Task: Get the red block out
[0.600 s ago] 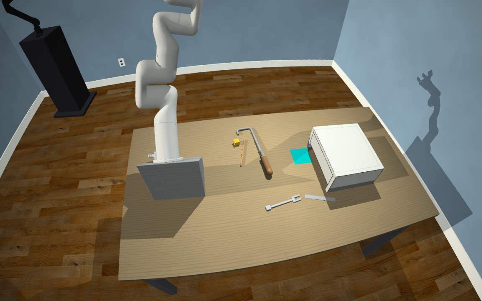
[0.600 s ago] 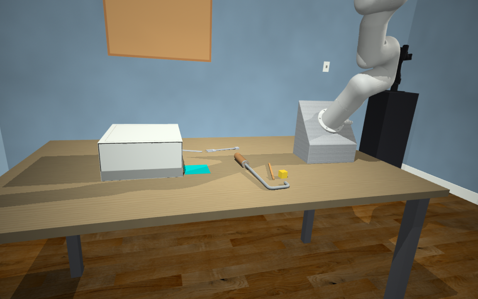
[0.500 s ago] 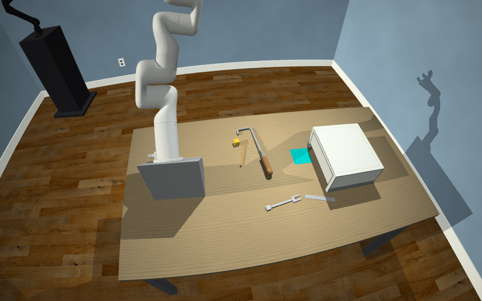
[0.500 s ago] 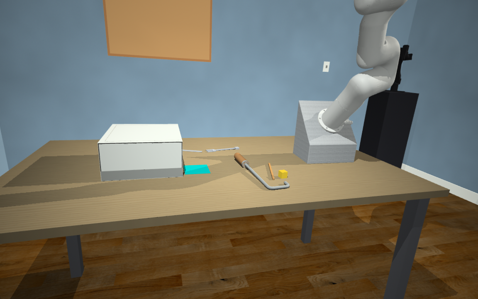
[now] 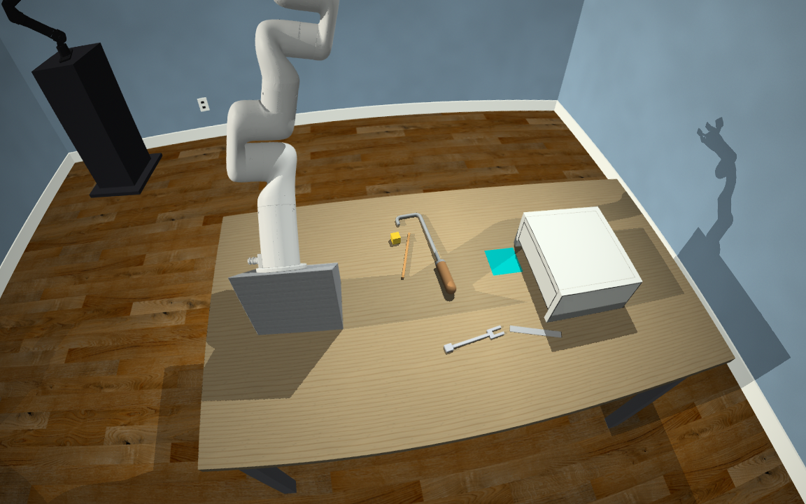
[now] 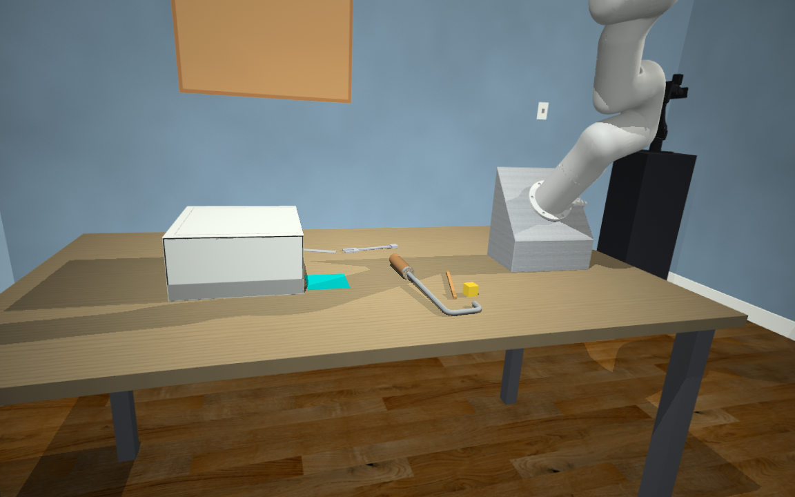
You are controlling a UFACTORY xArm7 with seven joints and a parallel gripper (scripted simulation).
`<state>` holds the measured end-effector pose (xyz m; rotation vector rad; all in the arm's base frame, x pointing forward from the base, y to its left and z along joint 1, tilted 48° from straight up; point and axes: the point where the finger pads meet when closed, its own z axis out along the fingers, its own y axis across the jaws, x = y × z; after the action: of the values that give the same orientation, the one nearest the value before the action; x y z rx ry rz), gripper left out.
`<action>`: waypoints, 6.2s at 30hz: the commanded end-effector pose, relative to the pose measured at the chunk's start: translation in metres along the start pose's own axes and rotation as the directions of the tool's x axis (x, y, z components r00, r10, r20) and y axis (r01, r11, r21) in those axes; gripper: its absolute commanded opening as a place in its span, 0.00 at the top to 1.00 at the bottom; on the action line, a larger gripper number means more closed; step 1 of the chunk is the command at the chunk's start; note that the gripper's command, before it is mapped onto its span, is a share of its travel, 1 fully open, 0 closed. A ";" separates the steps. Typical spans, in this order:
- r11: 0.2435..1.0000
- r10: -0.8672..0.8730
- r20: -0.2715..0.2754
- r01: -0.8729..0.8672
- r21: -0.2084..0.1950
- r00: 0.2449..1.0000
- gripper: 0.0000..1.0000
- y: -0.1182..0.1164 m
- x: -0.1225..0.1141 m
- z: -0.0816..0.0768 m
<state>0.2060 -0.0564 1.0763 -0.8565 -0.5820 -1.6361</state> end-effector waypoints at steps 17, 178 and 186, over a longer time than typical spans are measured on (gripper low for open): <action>0.915 -0.218 0.334 0.311 -0.256 0.917 1.00 0.164 -0.101 -0.027; -0.060 0.961 -0.016 -0.153 -0.986 -0.275 1.00 0.248 -0.921 -0.479; -0.361 0.897 -0.327 -0.067 -0.930 -0.298 1.00 0.252 -0.920 -0.482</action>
<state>0.4240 0.0810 0.0383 -2.2201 0.4563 0.4058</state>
